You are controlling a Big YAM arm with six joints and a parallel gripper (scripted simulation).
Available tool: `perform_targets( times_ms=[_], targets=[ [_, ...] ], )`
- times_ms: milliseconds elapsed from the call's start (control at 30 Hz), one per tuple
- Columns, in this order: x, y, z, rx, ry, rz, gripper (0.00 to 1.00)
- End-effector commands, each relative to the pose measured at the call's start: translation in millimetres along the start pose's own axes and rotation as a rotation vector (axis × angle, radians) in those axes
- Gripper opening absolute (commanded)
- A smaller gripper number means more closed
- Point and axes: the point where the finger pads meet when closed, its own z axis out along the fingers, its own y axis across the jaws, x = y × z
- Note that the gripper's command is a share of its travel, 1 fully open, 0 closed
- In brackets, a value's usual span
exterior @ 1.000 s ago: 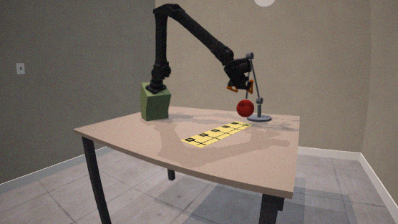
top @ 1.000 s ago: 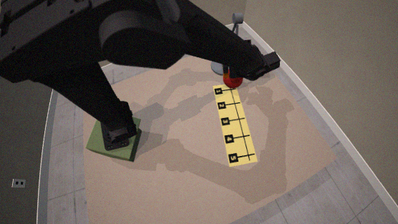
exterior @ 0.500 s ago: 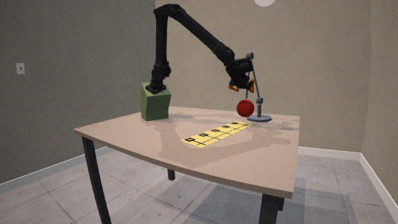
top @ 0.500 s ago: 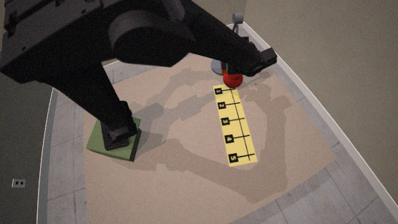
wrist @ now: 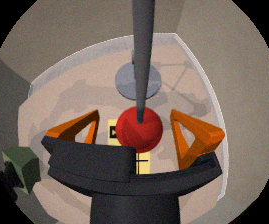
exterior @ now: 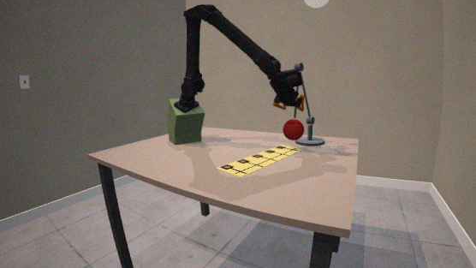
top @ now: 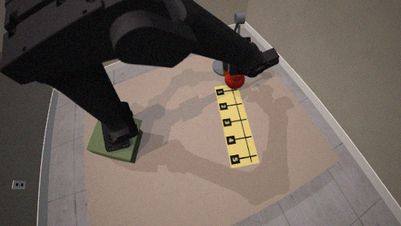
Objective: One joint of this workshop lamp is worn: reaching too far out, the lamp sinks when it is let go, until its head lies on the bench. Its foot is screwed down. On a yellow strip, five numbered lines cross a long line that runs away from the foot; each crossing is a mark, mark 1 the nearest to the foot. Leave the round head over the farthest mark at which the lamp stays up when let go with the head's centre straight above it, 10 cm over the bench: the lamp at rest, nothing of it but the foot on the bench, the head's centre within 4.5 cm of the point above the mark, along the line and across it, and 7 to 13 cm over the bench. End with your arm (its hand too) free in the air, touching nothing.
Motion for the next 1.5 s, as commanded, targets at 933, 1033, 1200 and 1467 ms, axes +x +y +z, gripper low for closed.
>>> perform_targets(
  times_ms=[933, 1033, 1200, 1467],
  targets=[
    [-20.5, -9.8, 2.9, 0.013, -0.018, -0.02, 1.0],
    [-20.1, -10.1, 2.5, 0.013, -0.018, -0.02, 1.0],
    [-20.1, -10.1, 2.5, 0.013, -0.018, -0.02, 1.0],
    [-20.1, -10.2, 2.3, 0.013, -0.018, -0.02, 1.0]
  ],
)
